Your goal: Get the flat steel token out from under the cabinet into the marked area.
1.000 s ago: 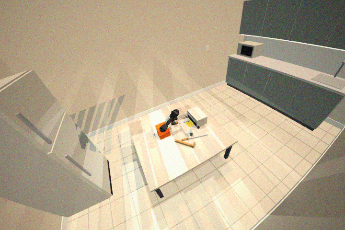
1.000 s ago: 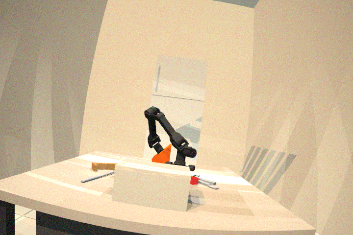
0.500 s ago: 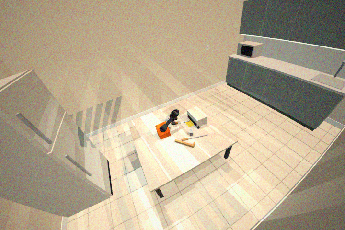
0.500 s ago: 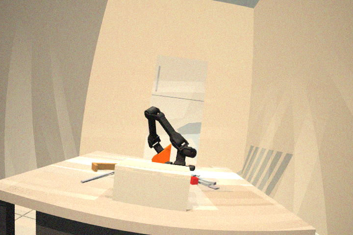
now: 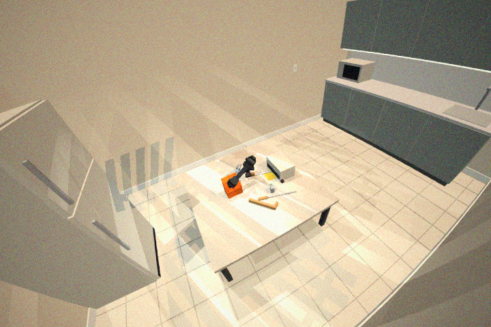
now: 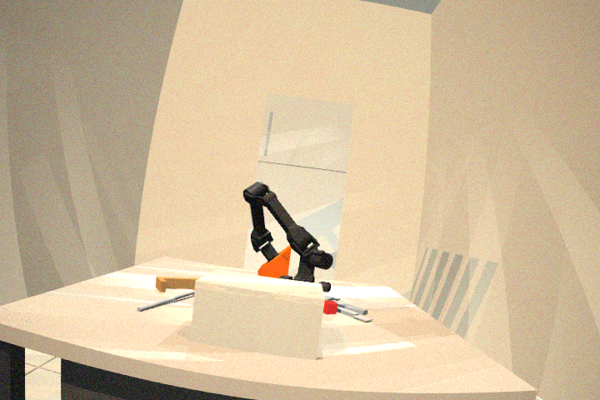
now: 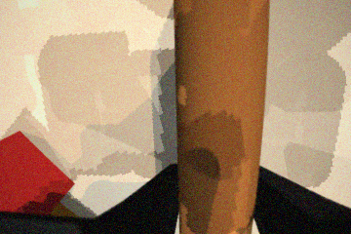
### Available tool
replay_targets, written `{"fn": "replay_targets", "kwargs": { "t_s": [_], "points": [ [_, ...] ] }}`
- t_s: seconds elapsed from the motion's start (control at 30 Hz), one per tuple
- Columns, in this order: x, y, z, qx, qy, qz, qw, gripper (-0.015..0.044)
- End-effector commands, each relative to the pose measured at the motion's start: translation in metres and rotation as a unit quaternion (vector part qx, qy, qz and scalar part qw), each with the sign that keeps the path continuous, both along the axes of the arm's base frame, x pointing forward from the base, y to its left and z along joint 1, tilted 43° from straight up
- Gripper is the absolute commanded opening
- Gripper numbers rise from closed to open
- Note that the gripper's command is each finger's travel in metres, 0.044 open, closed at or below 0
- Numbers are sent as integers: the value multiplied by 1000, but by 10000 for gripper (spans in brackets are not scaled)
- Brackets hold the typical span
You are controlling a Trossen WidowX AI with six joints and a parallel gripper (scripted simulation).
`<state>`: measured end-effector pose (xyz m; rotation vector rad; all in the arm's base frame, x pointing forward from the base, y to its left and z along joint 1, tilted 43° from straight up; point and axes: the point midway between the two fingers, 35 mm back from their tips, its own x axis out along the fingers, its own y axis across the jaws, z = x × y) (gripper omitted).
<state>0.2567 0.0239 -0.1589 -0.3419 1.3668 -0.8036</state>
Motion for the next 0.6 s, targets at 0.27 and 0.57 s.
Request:
{"fn": "replay_targets", "kwargs": {
  "t_s": [0.27, 0.57],
  "points": [
    [21, -4, 4, 1, 0, -1, 1000, 0],
    [34, -7, 7, 1, -1, -1, 1000, 0]
  ]
}}
